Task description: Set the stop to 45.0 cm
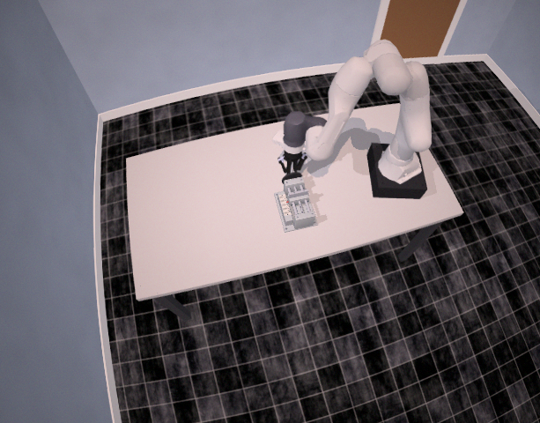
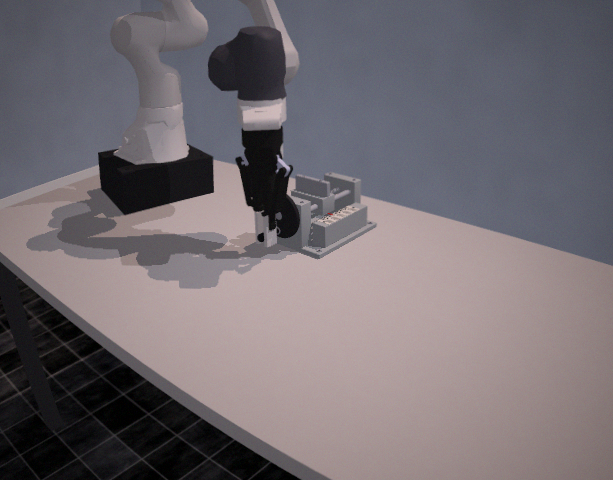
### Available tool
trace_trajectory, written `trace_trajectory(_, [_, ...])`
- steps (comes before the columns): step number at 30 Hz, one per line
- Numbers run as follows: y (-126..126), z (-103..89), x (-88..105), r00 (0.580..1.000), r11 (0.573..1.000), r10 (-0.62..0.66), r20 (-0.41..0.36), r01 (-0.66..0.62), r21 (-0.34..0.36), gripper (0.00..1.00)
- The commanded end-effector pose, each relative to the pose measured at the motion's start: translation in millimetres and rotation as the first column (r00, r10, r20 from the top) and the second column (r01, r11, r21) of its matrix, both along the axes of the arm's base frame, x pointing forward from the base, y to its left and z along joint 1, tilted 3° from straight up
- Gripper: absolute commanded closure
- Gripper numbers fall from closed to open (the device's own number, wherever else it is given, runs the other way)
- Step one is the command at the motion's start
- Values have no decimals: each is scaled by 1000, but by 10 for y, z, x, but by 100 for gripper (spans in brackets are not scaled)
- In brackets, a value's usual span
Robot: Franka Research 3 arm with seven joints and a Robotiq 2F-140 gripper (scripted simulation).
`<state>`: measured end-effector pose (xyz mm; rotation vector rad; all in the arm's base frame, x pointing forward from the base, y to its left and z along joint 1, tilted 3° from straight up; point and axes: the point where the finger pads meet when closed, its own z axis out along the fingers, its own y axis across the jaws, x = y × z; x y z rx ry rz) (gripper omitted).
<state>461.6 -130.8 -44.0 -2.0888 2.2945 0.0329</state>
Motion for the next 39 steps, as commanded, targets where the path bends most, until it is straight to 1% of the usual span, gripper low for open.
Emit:
trace_trajectory(1, [9,14,-79,1000,1000,7,1,-7,1,96])
trace_trajectory(8, [16,104,-203,1000,1000,7,1,-7,1,96])
trace_trajectory(10, [16,104,-203,1000,1000,7,1,-7,1,96])
trace_trajectory(22, [14,324,-289,1000,1000,7,1,-7,1,96])
trace_trajectory(29, [7,446,-271,1000,1000,7,1,-7,1,96])
trace_trajectory(33, [-4,561,-204,1000,1000,7,1,-7,1,96])
trace_trajectory(39, [-17,644,-93,1000,1000,7,1,-7,1,96])
